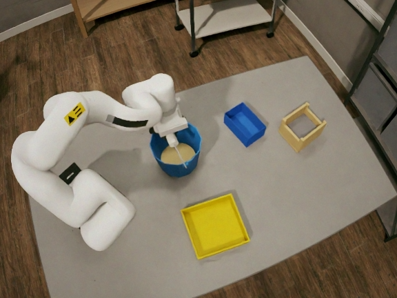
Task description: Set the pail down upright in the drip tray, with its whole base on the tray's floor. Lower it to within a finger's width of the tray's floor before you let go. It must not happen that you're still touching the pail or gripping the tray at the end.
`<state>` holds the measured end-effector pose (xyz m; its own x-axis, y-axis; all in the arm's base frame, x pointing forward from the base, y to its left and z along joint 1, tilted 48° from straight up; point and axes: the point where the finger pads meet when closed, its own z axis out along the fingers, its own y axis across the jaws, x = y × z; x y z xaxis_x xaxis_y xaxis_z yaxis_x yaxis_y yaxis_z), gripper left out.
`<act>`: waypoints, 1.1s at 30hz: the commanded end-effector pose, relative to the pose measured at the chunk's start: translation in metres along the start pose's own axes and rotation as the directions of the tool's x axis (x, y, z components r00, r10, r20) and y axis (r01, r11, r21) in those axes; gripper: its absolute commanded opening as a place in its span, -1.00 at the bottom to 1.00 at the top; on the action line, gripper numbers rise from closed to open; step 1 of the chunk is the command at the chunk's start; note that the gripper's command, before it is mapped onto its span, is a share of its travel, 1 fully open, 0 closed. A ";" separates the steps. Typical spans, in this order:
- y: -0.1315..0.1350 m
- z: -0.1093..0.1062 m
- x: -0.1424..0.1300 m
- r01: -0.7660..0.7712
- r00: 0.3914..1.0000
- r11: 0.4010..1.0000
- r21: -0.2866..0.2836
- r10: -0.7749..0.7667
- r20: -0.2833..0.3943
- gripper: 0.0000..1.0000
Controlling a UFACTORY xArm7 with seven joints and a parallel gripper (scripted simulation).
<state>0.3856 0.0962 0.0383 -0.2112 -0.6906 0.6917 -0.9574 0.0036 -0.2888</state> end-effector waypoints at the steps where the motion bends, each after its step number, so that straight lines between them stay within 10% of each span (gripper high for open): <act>1: -0.001 -0.011 -0.001 0.001 1.000 1.000 0.004 -0.001 0.004 -1.00; 33: -0.001 -0.052 -0.001 0.001 1.000 1.000 0.004 -0.001 0.004 -1.00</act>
<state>0.3764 0.1298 0.0690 -0.2111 -0.6908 0.6916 -0.9574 0.0034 -0.2888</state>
